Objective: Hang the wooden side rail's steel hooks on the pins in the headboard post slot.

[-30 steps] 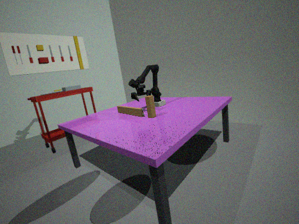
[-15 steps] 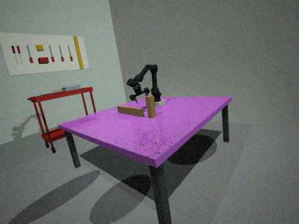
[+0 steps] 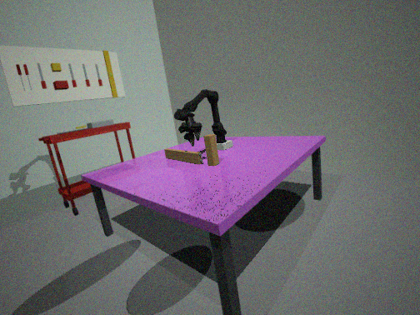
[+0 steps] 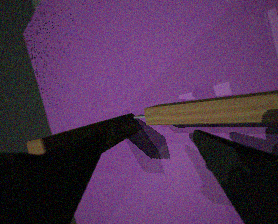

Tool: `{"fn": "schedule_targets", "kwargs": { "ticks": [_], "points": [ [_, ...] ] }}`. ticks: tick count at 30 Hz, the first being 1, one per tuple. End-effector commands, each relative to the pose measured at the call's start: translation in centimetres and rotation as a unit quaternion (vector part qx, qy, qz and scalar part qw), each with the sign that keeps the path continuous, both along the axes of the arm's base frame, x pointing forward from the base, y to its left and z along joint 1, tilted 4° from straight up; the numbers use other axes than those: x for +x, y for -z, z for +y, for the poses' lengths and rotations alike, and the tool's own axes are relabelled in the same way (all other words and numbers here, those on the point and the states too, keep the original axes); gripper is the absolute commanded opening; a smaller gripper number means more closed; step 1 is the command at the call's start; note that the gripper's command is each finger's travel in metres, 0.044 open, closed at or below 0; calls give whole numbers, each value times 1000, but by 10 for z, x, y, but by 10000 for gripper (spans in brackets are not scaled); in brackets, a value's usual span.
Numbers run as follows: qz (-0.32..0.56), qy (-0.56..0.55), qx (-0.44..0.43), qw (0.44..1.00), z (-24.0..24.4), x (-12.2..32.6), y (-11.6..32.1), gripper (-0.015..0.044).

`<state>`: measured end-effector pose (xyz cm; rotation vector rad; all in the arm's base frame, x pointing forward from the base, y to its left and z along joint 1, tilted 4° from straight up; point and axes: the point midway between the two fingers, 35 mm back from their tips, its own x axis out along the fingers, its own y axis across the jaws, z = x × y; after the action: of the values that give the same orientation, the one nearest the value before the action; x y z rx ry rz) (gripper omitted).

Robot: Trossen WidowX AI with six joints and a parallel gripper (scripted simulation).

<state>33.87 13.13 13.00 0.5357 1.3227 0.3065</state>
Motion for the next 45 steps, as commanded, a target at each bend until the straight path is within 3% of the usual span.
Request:
{"fn": "schedule_targets", "kwargs": {
  "ticks": [1,12,30,35,45],
  "points": [
    [214,381,-60,897,-16,13,-5,440],
    [265,604,-85,747,-26,16,-13,440],
    [265,604,-85,747,-26,16,-13,440],
    [265,603,-84,747,-24,17,20,440],
    [265,603,-84,747,-23,18,36,440]
  ]
}}
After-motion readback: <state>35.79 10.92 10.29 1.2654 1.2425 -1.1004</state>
